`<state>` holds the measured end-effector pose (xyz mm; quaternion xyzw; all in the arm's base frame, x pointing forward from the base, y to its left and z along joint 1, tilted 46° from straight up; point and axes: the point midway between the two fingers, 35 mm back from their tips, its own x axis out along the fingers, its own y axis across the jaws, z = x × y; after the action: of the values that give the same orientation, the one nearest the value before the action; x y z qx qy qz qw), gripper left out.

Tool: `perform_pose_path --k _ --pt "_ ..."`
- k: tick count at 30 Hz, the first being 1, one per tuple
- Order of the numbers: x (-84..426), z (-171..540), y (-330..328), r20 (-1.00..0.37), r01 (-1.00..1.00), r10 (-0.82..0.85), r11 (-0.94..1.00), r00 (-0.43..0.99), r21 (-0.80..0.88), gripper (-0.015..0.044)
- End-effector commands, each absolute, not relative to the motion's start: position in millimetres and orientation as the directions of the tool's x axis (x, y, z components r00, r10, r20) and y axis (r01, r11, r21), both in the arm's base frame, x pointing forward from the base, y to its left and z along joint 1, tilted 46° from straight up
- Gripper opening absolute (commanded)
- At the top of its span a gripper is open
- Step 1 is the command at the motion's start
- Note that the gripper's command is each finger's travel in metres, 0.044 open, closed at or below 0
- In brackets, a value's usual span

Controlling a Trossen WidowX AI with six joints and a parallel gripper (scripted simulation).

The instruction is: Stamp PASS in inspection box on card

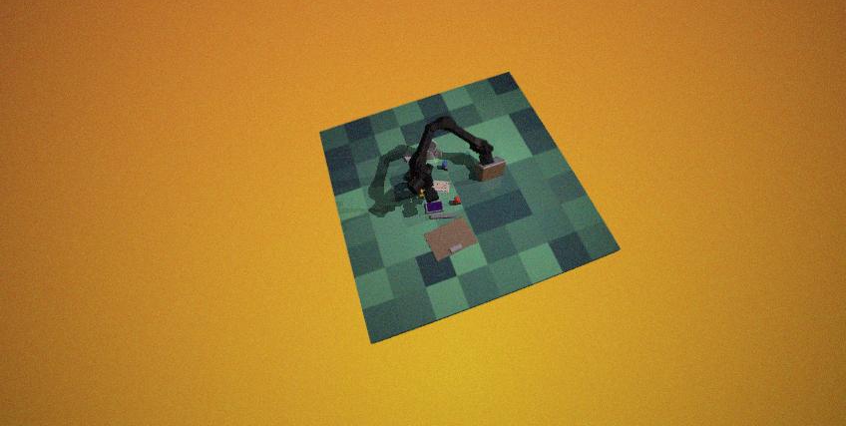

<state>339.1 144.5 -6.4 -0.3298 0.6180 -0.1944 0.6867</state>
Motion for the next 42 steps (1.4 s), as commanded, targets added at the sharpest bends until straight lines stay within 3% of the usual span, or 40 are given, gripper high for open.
perform_pose_path --k 1,42 --pt "330 -26 161 -0.720 -0.141 -0.675 0.707 0.159 -0.694 0.0000" --pt "328 -56 157 -0.718 -0.138 -0.678 0.705 0.159 -0.696 0.0000"
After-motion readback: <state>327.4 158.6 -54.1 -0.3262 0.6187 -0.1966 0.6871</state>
